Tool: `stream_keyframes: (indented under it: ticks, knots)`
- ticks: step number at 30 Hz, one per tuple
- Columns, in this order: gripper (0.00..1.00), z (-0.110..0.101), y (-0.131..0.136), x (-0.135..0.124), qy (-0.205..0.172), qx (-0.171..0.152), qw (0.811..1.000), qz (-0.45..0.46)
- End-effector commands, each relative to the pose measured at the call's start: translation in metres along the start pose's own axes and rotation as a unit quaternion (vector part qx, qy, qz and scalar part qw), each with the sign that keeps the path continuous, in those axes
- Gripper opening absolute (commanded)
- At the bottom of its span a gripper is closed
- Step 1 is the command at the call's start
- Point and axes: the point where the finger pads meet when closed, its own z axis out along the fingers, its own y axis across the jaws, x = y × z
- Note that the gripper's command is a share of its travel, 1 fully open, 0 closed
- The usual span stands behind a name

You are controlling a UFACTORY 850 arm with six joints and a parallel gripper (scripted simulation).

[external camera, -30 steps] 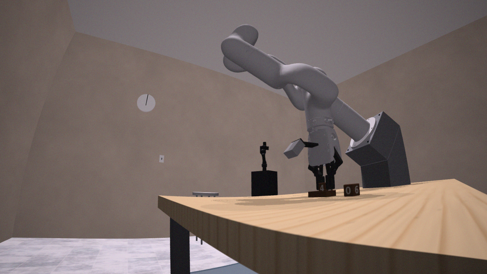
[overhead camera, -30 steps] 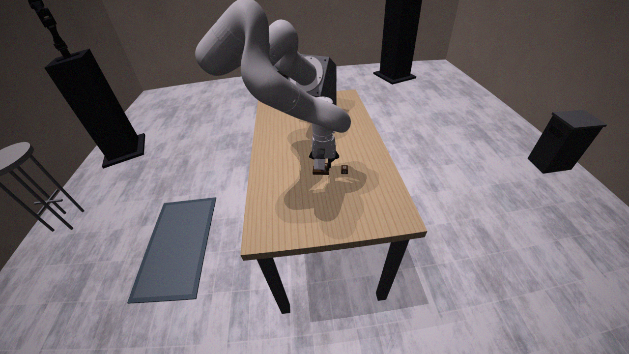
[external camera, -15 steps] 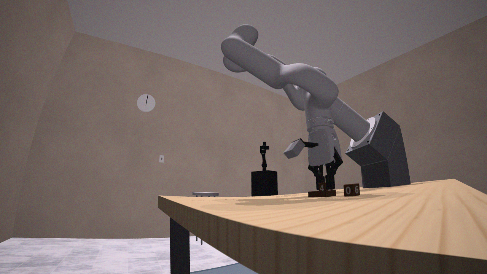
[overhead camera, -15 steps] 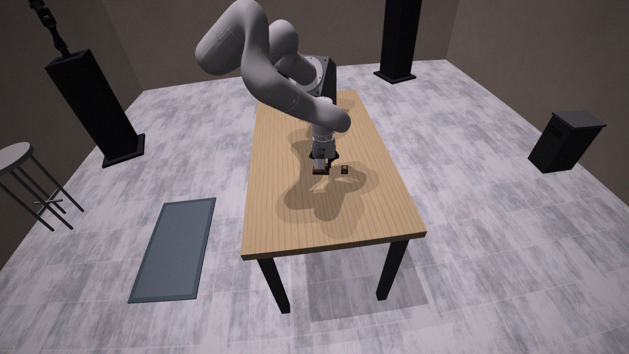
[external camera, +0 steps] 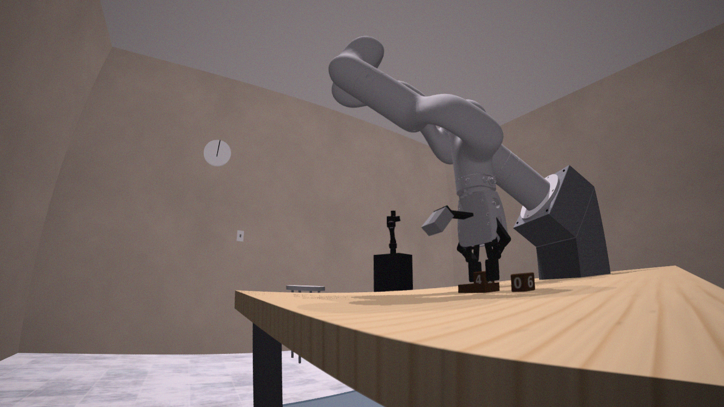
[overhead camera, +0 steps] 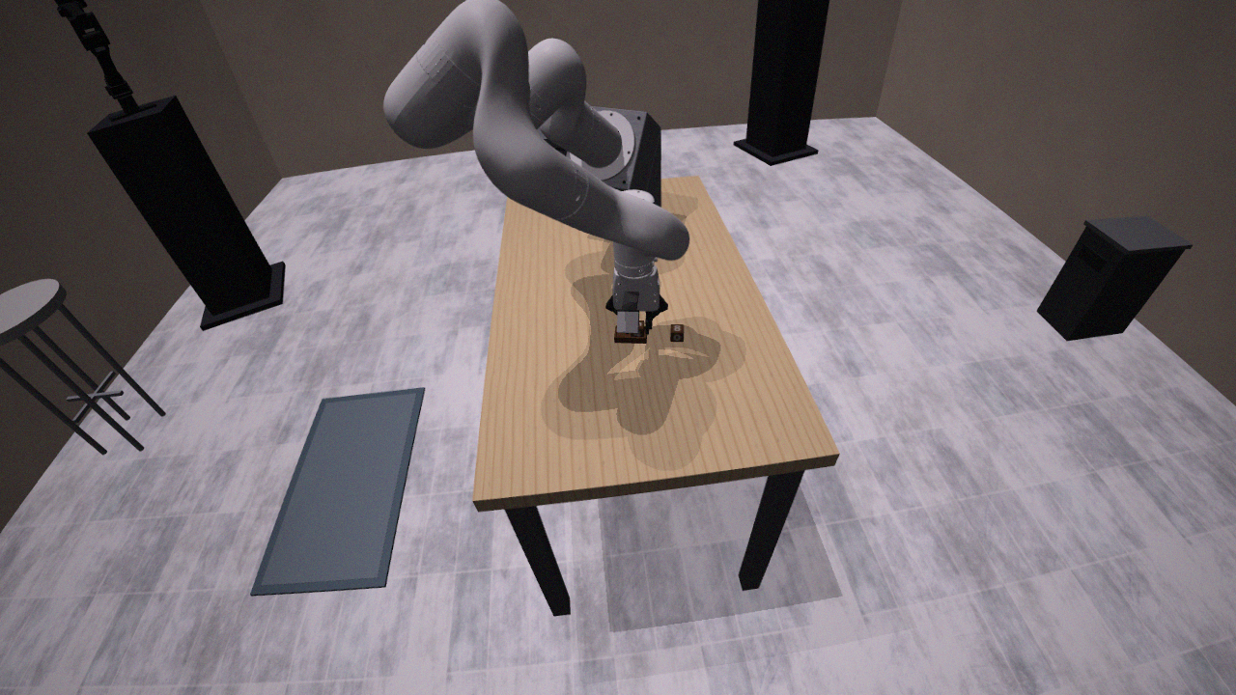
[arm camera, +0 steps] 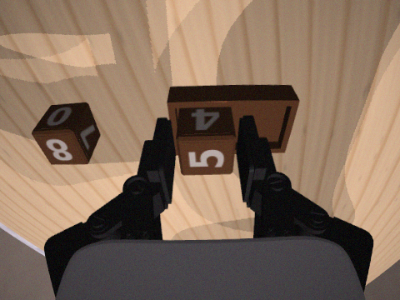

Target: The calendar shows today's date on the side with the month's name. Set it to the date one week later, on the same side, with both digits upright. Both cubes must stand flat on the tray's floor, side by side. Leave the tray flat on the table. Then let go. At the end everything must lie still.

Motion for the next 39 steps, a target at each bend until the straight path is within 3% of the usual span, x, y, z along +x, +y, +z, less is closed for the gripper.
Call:
stream_keyframes:
  ticks: [1,16,33,39]
  knots:
    - [0.47,0.000,0.000,0.000,0.000,0.000,1.000,0.000]
    - [0.47,-0.004,0.000,0.000,0.000,0.000,1.000,0.000]
    - [0.47,-0.074,0.000,0.000,0.000,0.000,1.000,0.000]
    - [0.47,-0.089,0.000,0.000,0.000,0.000,1.000,0.000]
